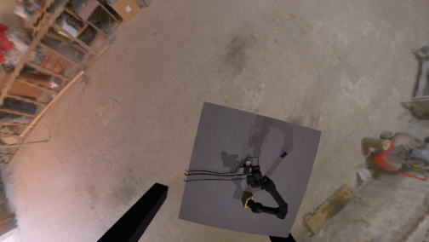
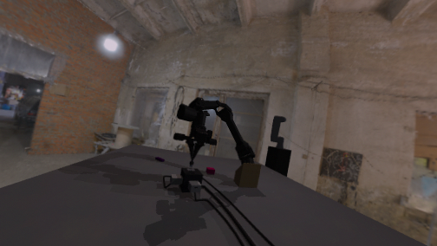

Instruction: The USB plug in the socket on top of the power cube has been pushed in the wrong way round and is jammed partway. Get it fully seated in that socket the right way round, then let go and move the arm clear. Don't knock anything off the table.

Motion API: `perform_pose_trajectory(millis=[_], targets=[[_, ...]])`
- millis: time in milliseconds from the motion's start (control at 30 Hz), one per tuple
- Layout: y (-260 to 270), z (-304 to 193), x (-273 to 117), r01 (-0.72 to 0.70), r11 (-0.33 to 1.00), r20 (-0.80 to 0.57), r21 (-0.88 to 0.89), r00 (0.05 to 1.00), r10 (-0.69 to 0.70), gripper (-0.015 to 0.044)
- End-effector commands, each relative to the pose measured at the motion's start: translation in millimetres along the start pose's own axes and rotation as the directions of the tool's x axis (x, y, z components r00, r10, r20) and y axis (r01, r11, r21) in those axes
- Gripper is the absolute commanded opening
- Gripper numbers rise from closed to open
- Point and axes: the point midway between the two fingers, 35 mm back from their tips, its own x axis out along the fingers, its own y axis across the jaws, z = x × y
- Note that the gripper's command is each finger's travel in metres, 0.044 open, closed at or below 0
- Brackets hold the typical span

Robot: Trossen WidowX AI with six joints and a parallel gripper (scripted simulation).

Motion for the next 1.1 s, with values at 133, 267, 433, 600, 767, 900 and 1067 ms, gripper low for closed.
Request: perform_pose_trajectory(millis=[133,267,433,600,767,900,1067], targets=[[0.3,0.9,1.3,-0.001,1.0,0.01,-0.003,1.0,0.001,0.0],[0.4,1.1,1.8,-0.001,1.0,0.013,-0.004,1.0,0.002,0.0],[0.5,1.3,2.4,-0.002,1.0,0.017,-0.004,1.0,0.002,0.0],[0.6,1.6,3.0,-0.002,1.0,0.02,-0.004,1.0,0.002,0.0],[0.6,1.8,3.6,-0.002,1.0,0.024,-0.004,1.0,0.002,0.0],[0.7,2.0,4.1,-0.002,1.0,0.027,-0.004,1.0,0.002,0.0],[0.8,2.3,4.7,-0.002,1.0,0.031,-0.004,1.0,0.002,0.0]])
